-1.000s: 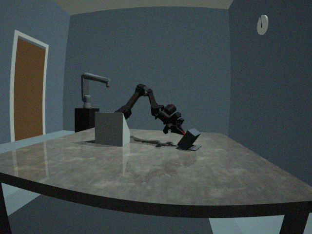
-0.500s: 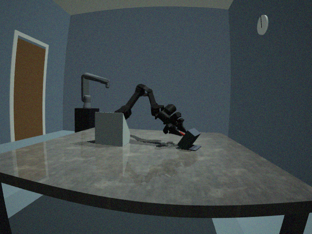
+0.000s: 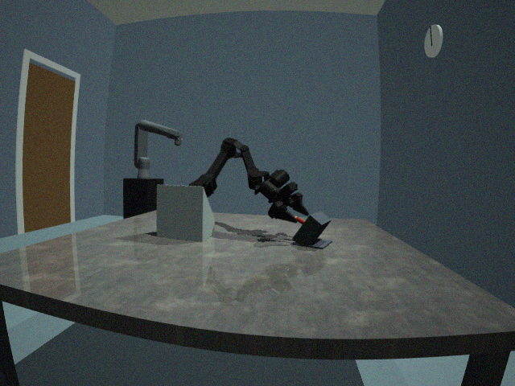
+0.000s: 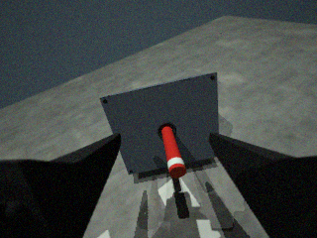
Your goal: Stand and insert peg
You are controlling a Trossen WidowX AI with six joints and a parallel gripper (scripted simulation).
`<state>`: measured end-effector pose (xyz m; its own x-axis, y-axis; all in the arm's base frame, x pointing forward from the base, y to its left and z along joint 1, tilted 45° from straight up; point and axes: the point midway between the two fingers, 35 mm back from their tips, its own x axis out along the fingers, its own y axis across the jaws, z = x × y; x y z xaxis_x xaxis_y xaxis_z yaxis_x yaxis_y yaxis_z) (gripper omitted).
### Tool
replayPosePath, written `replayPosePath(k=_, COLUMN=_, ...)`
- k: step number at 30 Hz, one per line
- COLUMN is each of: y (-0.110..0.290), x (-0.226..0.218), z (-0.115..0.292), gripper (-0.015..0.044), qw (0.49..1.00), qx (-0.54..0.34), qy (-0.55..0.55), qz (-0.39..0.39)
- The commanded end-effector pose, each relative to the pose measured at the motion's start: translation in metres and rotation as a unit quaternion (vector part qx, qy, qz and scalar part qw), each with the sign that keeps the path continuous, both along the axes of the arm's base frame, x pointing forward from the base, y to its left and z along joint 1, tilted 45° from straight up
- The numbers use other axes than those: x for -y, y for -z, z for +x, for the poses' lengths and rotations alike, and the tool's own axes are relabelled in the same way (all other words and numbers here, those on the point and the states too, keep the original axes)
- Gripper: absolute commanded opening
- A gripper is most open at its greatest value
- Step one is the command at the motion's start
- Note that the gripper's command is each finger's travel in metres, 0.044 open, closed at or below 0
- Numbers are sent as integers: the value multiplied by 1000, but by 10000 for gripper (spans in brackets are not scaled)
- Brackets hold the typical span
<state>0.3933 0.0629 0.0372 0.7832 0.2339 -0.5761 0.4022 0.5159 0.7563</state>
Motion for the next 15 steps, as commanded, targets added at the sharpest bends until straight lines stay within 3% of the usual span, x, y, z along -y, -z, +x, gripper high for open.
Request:
replayPosePath(k=1, y=-1, x=1, z=-5, gripper=440, qw=1000, qx=-4, qy=-2, qz=-1)
replayPosePath(k=15, y=-11, x=4, z=-13, gripper=440, qw=1000, qx=-3, qy=-2, qz=-1)
